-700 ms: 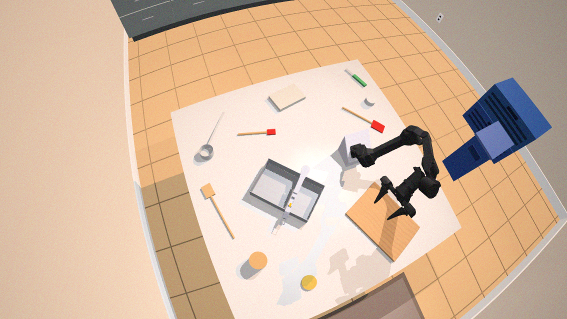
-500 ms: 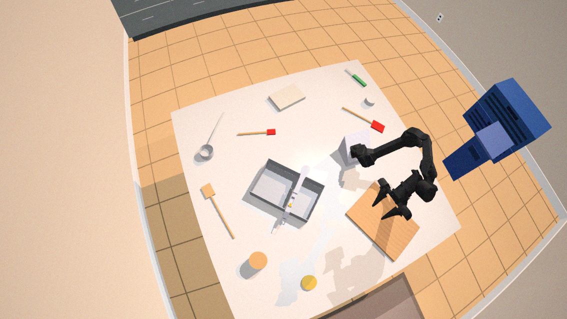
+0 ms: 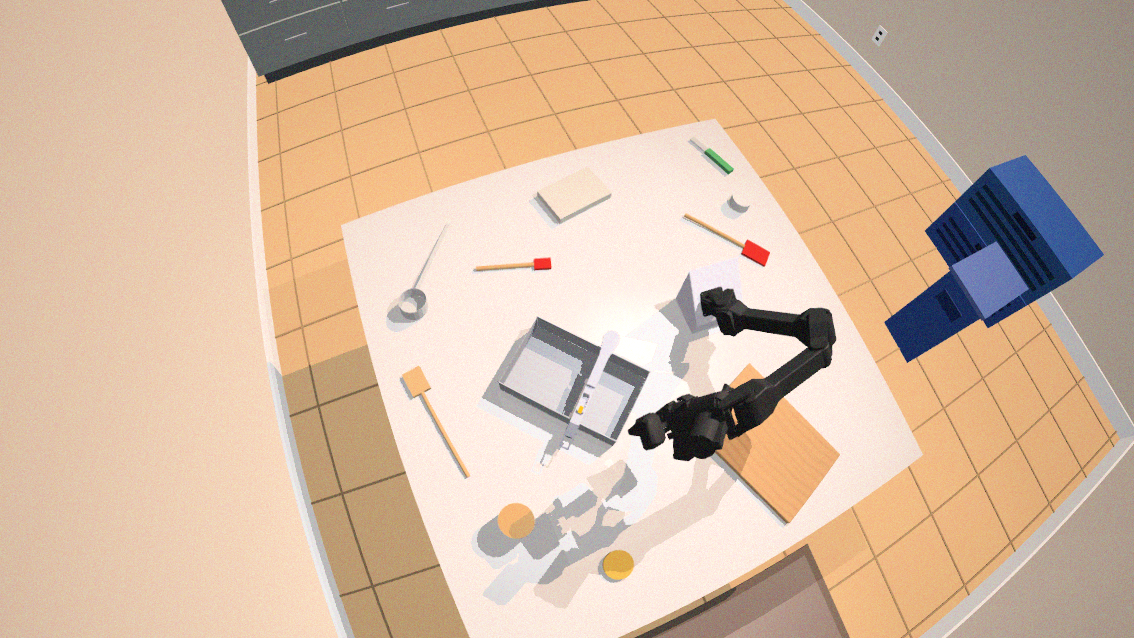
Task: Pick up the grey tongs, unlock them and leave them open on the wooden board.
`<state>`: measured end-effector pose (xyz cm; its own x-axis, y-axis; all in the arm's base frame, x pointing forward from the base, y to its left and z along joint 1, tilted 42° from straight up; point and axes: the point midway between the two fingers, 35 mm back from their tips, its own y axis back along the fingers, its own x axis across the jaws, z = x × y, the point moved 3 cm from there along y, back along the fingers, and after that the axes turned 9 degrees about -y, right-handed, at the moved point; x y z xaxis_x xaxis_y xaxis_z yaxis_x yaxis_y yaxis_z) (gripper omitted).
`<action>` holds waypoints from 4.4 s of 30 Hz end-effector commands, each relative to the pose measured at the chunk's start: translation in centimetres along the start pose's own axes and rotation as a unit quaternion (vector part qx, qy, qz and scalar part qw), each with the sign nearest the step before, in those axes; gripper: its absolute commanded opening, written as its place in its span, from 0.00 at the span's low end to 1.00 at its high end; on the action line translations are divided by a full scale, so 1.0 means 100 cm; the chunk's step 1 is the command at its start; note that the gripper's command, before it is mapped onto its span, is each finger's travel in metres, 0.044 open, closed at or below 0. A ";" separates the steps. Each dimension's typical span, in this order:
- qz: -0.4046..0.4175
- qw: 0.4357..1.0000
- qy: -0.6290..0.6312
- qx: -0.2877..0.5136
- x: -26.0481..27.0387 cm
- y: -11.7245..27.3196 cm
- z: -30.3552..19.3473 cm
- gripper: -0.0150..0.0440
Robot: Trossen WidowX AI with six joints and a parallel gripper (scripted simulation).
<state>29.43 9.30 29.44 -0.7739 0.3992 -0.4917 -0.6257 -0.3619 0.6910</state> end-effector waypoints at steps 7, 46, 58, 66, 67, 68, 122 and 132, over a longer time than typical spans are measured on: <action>0.117 0.913 -0.374 0.112 0.009 -0.119 -0.078 0.69; 0.117 0.913 -0.374 0.112 0.020 -0.150 -0.090 0.69; 0.117 0.913 -0.374 0.112 0.026 -0.169 -0.092 0.69; 0.117 0.913 -0.374 0.112 0.031 -0.181 -0.094 0.69; 0.117 0.913 -0.374 0.112 0.031 -0.182 -0.094 0.69; 0.117 0.913 -0.374 0.112 0.032 -0.184 -0.094 0.69; 0.173 0.906 -0.370 0.110 -0.014 -0.135 -0.108 0.00; 0.257 0.887 -0.372 0.093 -0.017 -0.138 -0.107 0.00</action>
<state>38.03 4.88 14.68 -0.6239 0.7120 0.3221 -0.1470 -0.5117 0.8465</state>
